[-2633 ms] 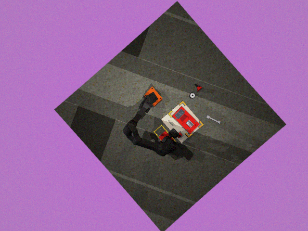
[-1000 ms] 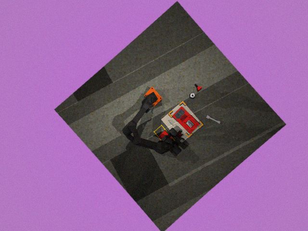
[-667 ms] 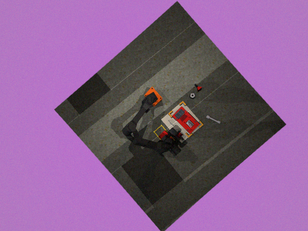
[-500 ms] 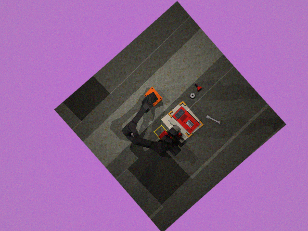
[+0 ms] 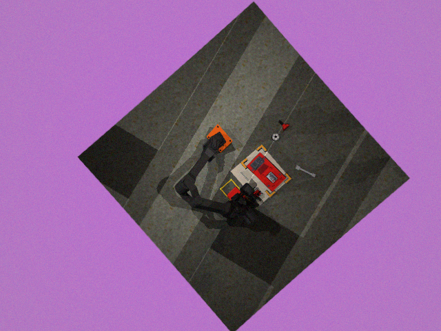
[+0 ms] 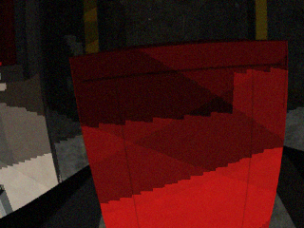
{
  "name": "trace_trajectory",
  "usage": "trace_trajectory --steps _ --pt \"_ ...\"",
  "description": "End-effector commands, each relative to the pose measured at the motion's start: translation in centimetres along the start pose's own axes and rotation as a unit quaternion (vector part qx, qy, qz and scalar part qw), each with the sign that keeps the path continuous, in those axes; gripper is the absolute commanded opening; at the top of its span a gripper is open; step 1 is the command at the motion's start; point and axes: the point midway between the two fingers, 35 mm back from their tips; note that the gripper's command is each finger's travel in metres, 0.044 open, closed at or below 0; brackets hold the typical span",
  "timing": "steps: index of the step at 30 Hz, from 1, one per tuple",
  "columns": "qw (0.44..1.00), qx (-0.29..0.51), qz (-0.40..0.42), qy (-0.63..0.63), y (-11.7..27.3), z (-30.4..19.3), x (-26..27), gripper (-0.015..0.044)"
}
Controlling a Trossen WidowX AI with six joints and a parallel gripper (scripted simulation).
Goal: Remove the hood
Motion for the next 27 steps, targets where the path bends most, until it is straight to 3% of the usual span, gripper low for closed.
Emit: trace_trajectory --steps 1,24,27 --pt "1.000 -0.001 -0.002 0.002 -0.2 0.0 0.0 0.0000" --pt "1.000 -0.001 -0.002 0.002 -1.3 0.0 0.0 0.0000" --pt "1.000 0.000 0.000 0.000 -1.2 0.0 0.0 0.0079"
Point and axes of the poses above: the point midway between the two fingers, 35 mm back from their tips, its own y axis back along the fingers, its own x axis across the jaws, z = x × y, and after that the axes turned 3 degrees about -y, right-handed
